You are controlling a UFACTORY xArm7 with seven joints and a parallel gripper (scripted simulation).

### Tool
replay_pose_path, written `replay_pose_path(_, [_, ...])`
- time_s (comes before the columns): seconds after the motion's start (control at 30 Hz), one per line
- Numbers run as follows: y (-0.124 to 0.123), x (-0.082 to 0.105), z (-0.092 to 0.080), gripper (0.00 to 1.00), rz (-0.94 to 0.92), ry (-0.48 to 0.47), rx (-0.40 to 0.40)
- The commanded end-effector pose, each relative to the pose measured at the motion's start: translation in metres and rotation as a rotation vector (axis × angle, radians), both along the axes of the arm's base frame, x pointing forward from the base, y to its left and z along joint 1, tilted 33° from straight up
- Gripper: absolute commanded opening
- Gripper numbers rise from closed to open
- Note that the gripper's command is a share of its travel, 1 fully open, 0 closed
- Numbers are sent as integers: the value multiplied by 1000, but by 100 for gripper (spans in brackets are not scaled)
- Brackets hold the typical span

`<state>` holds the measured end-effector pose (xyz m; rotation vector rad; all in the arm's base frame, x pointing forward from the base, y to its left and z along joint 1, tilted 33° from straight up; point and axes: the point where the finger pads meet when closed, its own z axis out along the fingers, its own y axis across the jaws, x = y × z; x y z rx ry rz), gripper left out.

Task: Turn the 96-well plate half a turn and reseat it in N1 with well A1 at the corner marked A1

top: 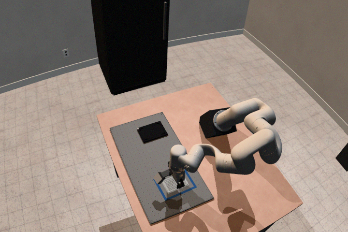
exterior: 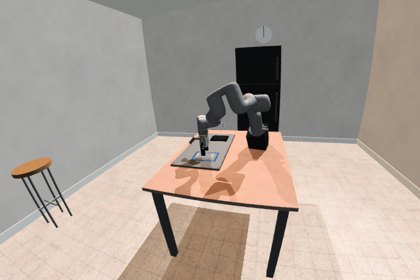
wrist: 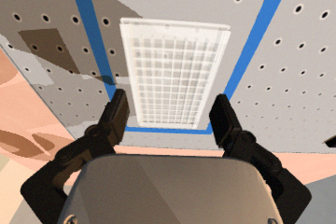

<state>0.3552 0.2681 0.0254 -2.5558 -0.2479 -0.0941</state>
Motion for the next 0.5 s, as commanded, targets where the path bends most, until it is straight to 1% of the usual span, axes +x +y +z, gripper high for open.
replay_pose_path(0.0, [0,1,0,100,-3,-2,1])
replay_pose_path(0.47, [4,1,-7,100,-3,-2,1])
